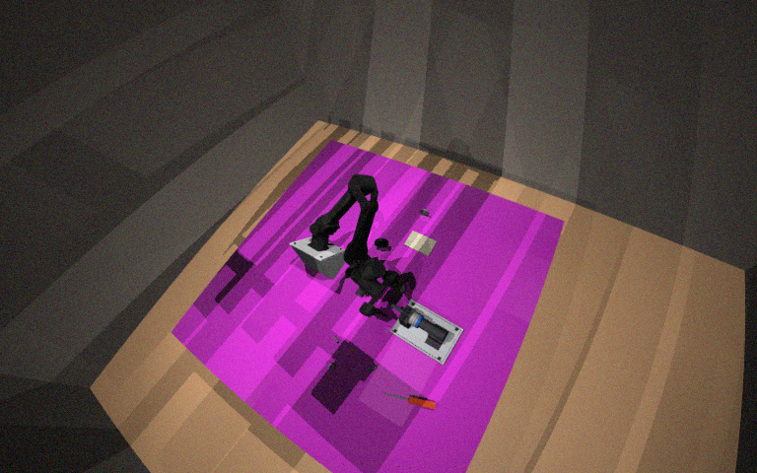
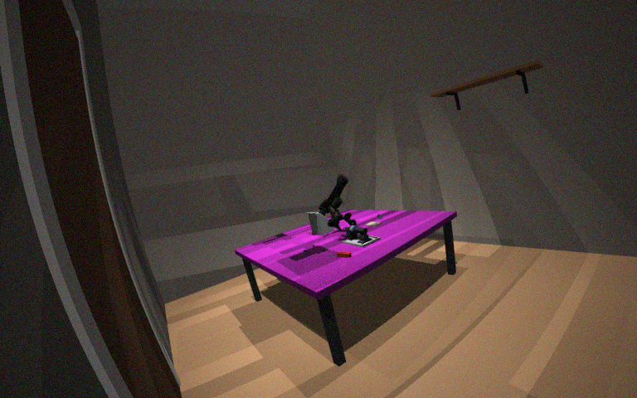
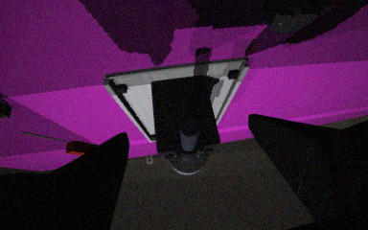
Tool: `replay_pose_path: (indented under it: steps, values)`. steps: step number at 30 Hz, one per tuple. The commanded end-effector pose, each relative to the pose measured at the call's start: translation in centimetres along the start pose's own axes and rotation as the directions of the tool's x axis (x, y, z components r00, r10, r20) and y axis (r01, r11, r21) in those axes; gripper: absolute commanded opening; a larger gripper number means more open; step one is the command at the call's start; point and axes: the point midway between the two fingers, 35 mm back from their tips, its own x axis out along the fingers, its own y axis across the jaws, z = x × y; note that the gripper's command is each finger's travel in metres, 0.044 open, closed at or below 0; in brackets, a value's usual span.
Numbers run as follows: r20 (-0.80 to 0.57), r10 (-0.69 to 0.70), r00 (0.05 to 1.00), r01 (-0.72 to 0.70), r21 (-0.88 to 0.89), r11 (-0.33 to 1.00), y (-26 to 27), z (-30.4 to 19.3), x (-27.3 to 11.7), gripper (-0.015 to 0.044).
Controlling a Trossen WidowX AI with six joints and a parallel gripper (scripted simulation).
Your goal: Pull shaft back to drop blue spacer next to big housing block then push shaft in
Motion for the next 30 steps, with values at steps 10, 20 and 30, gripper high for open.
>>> replay_pose_path:
  steps: [10,20,30]
  values:
    - [-0.009,0.0,1.0,0.0,-0.003,1.0,-0.1,-0.29,1.63,0.044]
    - [-0.009,0.0,1.0,0.0,-0.003,1.0,-0.1,-0.29,1.63,0.044]
    - [-0.009,0.0,1.0,0.0,-0.003,1.0,-0.1,-0.29,1.63,0.044]
